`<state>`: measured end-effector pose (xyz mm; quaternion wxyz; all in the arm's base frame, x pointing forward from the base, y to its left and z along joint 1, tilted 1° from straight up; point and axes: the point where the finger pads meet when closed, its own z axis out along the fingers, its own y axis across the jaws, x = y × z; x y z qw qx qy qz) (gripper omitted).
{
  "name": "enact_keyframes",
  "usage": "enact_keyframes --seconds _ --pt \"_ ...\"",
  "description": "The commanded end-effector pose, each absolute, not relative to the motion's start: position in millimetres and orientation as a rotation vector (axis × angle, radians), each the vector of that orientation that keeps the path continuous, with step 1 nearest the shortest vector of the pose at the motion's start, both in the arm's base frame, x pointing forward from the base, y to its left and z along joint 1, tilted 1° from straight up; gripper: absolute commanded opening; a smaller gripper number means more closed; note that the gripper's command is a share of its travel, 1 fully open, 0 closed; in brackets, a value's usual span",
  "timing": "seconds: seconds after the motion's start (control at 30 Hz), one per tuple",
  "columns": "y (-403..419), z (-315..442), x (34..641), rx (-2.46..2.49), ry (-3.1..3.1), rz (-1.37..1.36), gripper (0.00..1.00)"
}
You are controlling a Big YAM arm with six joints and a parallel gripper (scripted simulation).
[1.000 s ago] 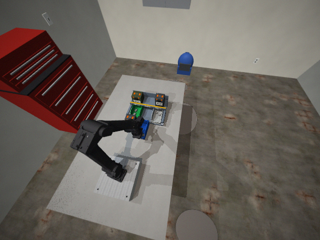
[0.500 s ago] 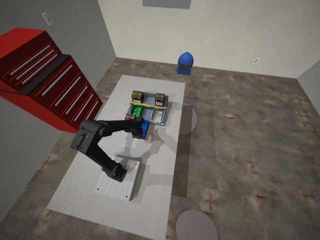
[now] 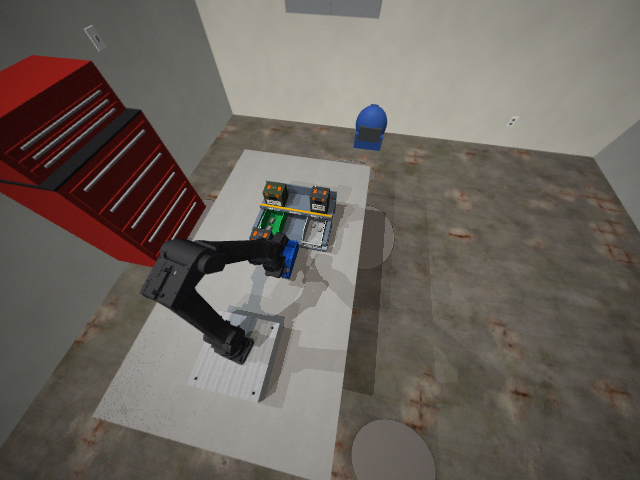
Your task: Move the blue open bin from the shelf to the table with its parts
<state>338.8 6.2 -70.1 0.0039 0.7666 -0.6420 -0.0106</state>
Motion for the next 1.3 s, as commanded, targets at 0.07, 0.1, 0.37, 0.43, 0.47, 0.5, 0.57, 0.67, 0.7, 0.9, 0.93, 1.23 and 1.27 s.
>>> enact_keyframes --seconds 0.07,0.1,0.37,0.43,0.47,0.5,0.57,0.67,0.7,0.9,0.93,1.23,1.27 --pt "2.8 -74.4 337.7 2.399 -2.015 -0.030 0.00" --pt "2.8 -74.4 337.7 2.399 -2.015 -0.030 0.00" --pt "2.8 -74.4 337.7 2.399 -2.015 -0.030 0.00" --pt "2.8 -74.5 337.7 2.399 -2.015 -0.030 0.00" --pt "2.8 -74.5 337.7 2.399 -2.015 -0.030 0.00" --pt "2.8 -74.5 337.7 2.399 -2.015 -0.030 0.00" --pt "2.8 -74.8 337.5 2.398 -2.015 -0.031 0.00" --pt "2.8 -75.2 337.3 2.398 -2.015 -0.032 0.00" --pt "2.8 -75.4 337.3 2.398 -2.015 -0.032 0.00" --pt "2.8 -76.9 337.0 2.397 -2.014 -0.034 0.00" --pt "2.8 -77.0 337.0 2.397 -2.014 -0.033 0.00" --pt "2.9 -78.7 336.7 2.397 -2.014 -0.035 0.00" --pt "2.9 -77.9 337.3 2.398 -2.015 -0.031 0.00"
